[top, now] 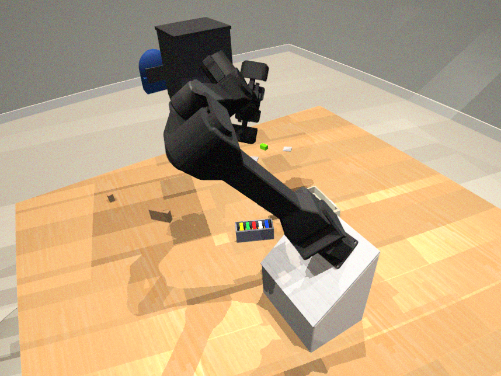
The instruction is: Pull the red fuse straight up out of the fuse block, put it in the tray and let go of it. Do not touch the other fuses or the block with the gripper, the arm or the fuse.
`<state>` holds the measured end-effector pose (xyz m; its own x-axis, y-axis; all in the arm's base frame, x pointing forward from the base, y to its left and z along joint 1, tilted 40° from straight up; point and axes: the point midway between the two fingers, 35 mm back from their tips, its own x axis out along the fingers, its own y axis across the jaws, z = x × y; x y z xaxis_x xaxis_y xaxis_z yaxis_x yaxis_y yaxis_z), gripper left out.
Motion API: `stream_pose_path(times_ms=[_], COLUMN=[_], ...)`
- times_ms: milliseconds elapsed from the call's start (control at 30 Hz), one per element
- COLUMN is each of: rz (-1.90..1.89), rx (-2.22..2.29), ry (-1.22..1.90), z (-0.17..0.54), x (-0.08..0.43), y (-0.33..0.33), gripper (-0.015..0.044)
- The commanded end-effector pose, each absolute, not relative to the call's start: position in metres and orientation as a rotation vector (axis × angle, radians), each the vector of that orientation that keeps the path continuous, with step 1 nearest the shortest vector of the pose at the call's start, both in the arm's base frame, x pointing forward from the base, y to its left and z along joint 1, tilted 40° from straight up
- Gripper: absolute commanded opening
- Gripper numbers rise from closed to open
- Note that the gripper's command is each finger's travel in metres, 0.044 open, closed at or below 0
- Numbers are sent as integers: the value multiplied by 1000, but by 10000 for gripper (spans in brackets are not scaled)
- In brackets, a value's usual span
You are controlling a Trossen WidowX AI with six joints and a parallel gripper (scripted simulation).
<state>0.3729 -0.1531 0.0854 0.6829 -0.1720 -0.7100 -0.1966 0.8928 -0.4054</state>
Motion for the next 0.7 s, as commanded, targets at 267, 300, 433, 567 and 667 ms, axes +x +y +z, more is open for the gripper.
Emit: stream_pose_path(times_ms=[267,300,433,567,667], rz=[239,237,182,165,165], rx=[446,538,882,940,940], ry=[1241,1298,1536,1579,1579], z=[-21,-28,-47,-46,-46], x=[330,322,290,289,289], y=[-15,-3,39,49,49], gripper=[60,60,60,60,60])
